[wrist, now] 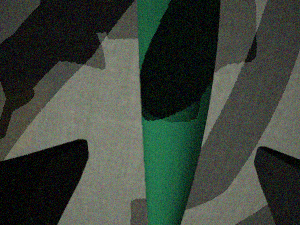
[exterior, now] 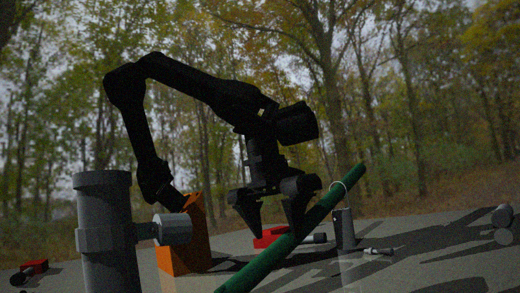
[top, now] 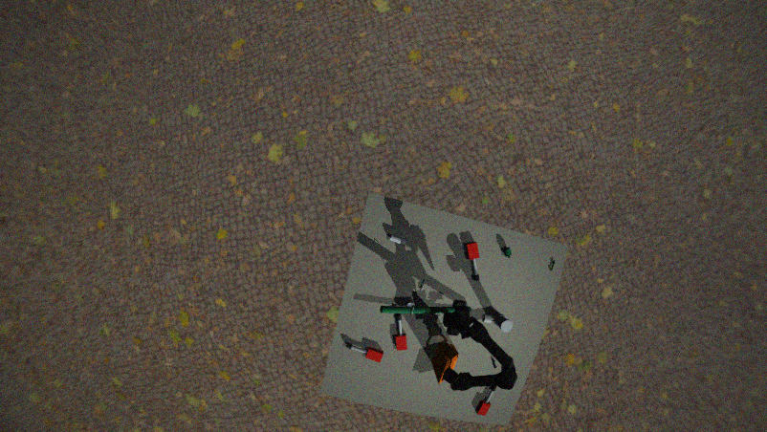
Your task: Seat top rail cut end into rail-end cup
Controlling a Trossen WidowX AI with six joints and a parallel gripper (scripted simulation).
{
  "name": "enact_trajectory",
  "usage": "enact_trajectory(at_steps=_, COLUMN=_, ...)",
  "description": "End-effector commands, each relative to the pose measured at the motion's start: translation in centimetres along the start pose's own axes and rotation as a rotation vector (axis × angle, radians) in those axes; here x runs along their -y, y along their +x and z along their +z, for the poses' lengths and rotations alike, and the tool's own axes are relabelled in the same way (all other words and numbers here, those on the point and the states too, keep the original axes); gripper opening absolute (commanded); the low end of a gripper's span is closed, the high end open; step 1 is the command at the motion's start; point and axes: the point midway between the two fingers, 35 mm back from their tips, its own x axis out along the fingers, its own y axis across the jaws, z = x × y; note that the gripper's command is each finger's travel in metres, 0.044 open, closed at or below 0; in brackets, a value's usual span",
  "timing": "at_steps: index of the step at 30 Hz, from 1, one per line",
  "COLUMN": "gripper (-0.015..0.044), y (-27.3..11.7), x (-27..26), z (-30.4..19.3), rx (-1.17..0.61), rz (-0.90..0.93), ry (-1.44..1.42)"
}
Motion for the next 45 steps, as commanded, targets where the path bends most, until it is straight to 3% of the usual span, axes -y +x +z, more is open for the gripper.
enact_trajectory(at_steps=1, gripper=0.044, y=1.0, x=-0.2, z=0.1, rx=-0.008, rz=0.007, ry=-0.011)
enact_trajectory(at_steps=27, gripper=0.044, y=4.8, x=-0.4, z=0.0, rx=-0.012, rz=0.008, ry=-0.011)
enact_trajectory(at_steps=37, gripper=0.0177, y=4.8, x=-0.4, z=0.0, rx=-0.011, rz=0.008, ry=-0.011)
enact_trajectory(at_steps=45, gripper=0.0124, y=4.8, x=-0.4, z=0.0, rx=-0.011, rz=0.008, ry=-0.011)
